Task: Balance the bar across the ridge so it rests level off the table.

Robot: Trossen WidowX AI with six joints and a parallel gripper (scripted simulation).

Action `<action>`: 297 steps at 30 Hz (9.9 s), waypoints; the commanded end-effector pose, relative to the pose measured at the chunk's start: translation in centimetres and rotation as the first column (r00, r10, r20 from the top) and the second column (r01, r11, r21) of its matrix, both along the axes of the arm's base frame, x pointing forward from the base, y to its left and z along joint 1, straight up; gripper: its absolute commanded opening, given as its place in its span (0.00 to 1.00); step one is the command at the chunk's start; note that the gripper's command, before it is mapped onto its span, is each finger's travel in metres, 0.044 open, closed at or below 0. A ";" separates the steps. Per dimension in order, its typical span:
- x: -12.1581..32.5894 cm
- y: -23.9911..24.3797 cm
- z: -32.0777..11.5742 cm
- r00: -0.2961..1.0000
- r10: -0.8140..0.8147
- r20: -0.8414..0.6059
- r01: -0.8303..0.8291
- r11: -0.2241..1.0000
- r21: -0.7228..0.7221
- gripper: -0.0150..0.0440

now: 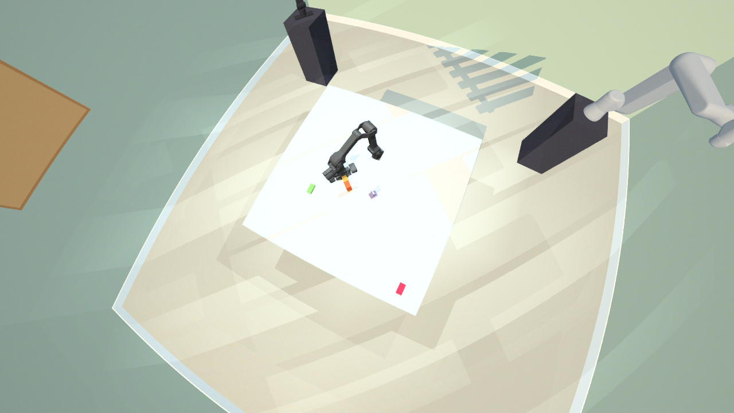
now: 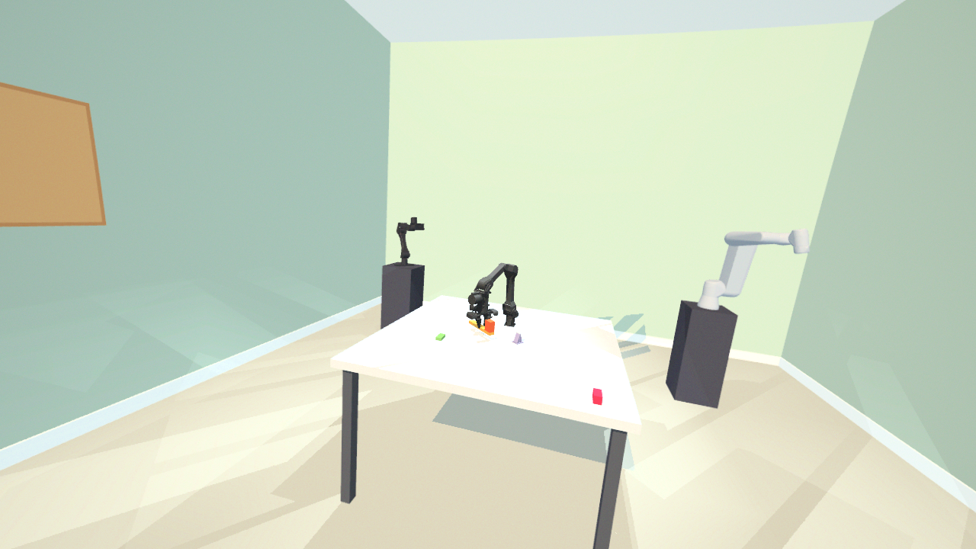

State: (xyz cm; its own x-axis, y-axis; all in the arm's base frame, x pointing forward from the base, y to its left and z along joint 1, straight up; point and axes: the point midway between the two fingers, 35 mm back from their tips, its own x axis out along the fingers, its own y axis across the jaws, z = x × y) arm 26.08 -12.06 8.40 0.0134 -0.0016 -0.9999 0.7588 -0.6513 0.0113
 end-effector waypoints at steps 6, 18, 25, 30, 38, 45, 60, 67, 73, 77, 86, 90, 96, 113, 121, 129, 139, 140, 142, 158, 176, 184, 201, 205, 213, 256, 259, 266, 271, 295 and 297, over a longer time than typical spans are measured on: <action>0.2 -0.1 2.9 1.000 -0.001 0.015 0.002 1.000 -0.010 0.25; -0.2 0.0 6.0 1.000 -0.002 0.015 0.003 1.000 -0.011 0.25; -0.4 0.1 7.2 1.000 -0.003 0.015 0.003 1.000 -0.011 0.25; -0.2 0.7 7.2 0.991 0.136 0.013 -0.136 0.991 -0.014 0.25; 0.2 1.9 7.2 0.898 0.441 0.007 -0.440 0.898 -0.021 0.25; 0.5 3.0 7.2 0.741 0.671 0.002 -0.671 0.741 -0.025 0.25; 1.3 5.3 7.2 0.234 0.972 -0.014 -0.972 0.234 -0.029 0.25; 1.7 6.3 7.2 -0.043 0.999 -0.021 -0.999 -0.044 -0.029 0.25; 2.1 7.3 7.3 -0.279 0.960 -0.027 -0.960 -0.279 -0.027 0.25; 2.3 7.9 7.3 -0.428 0.903 -0.031 -0.903 -0.429 -0.025 0.25; 2.9 9.5 7.3 -0.718 0.695 -0.038 -0.695 -0.719 -0.018 0.25; 3.1 10.2 7.4 -0.819 0.572 -0.041 -0.572 -0.820 -0.015 0.25; 3.5 11.4 7.4 -0.932 0.361 -0.044 -0.361 -0.933 -0.009 0.25; 4.2 15.4 7.5 -0.951 -0.305 -0.046 0.305 -0.952 0.008 0.25; 4.1 17.6 7.5 -0.808 -0.588 -0.043 0.588 -0.809 0.016 0.25; 3.6 19.9 7.5 -0.582 -0.812 -0.039 0.812 -0.583 0.023 0.25; 2.1 22.8 7.5 -0.220 -0.975 -0.031 0.975 -0.221 0.029 0.25; 1.9 23.1 7.5 -0.181 -0.983 -0.031 0.983 -0.182 0.029 0.25; 1.3 23.5 7.5 -0.102 -0.994 -0.029 0.994 -0.103 0.030 0.25; -0.6 24.1 6.5 0.077 -0.997 -0.024 0.997 0.076 0.030 0.25; -0.7 23.9 3.6 0.077 -0.997 -0.024 0.997 0.076 0.030 0.25; -0.7 23.8 3.1 0.077 -0.997 -0.024 0.997 0.076 0.030 0.25; -0.7 23.7 3.0 0.077 -0.997 -0.024 0.997 0.076 0.030 0.25; -0.7 23.7 3.0 0.077 -0.997 -0.024 0.997 0.076 0.030 0.25; -0.7 23.7 2.9 0.077 -0.997 -0.024 0.997 0.076 0.030 0.25; -0.7 23.7 2.6 0.077 -0.997 -0.024 0.997 0.076 0.030 0.25; -0.7 23.7 2.5 0.077 -0.997 -0.024 0.997 0.076 0.030 0.25; -0.7 23.7 2.5 0.077 -0.997 -0.024 0.997 0.076 0.030 0.25; -0.7 23.7 2.4 0.077 -0.997 -0.024 0.997 0.076 0.030 0.25; -0.8 23.7 2.2 0.077 -0.997 -0.024 0.997 0.076 0.030 0.25; -0.8 23.7 2.2 0.077 -0.997 -0.024 0.997 0.076 0.030 0.25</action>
State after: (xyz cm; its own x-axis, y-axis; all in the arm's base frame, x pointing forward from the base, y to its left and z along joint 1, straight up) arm 25.33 11.69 10.77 0.0262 0.0140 -0.9996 -0.5938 -0.8041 -0.0269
